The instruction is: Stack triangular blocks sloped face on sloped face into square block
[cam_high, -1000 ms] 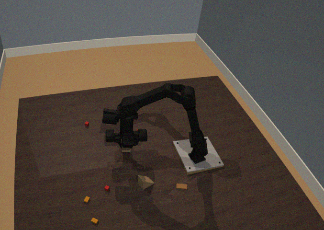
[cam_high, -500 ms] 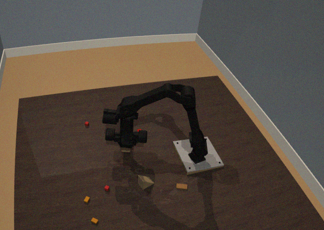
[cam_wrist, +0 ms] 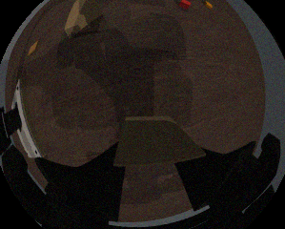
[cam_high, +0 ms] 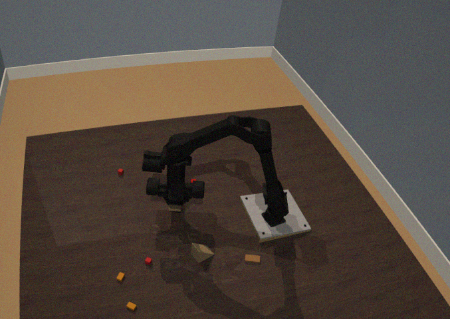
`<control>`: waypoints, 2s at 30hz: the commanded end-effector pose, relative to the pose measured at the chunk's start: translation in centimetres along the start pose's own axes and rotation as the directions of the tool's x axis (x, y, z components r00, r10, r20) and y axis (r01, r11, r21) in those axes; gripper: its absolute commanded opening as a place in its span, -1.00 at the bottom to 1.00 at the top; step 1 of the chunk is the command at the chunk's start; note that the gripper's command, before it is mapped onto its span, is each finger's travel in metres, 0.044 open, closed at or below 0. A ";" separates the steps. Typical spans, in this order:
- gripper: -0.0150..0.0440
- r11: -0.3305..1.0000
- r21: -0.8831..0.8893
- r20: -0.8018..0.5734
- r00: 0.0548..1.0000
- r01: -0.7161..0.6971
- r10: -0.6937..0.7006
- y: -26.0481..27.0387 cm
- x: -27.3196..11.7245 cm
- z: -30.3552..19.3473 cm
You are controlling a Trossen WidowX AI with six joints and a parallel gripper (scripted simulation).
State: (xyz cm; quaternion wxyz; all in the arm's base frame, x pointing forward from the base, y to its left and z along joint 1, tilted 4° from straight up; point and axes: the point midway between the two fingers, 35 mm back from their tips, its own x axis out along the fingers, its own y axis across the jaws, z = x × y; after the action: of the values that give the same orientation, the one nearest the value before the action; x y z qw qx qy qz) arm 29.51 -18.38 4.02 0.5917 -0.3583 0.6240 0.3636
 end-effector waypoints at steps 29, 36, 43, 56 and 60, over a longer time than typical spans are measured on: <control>-0.49 1.000 0.004 -0.001 1.000 0.000 0.000 0.1 0.0 0.0; -0.49 1.000 0.004 -0.001 1.000 0.000 0.000 0.1 0.0 0.0; -0.49 1.000 0.004 -0.001 1.000 0.000 0.000 0.1 0.0 0.0; -0.49 1.000 0.004 -0.001 1.000 0.000 0.000 0.1 0.0 0.0; -0.49 1.000 0.004 -0.001 1.000 0.000 0.000 0.1 0.0 0.0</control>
State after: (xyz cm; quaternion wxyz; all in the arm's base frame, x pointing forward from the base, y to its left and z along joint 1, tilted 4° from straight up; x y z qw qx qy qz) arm 29.51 -18.38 4.02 0.5917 -0.3583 0.6240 0.3636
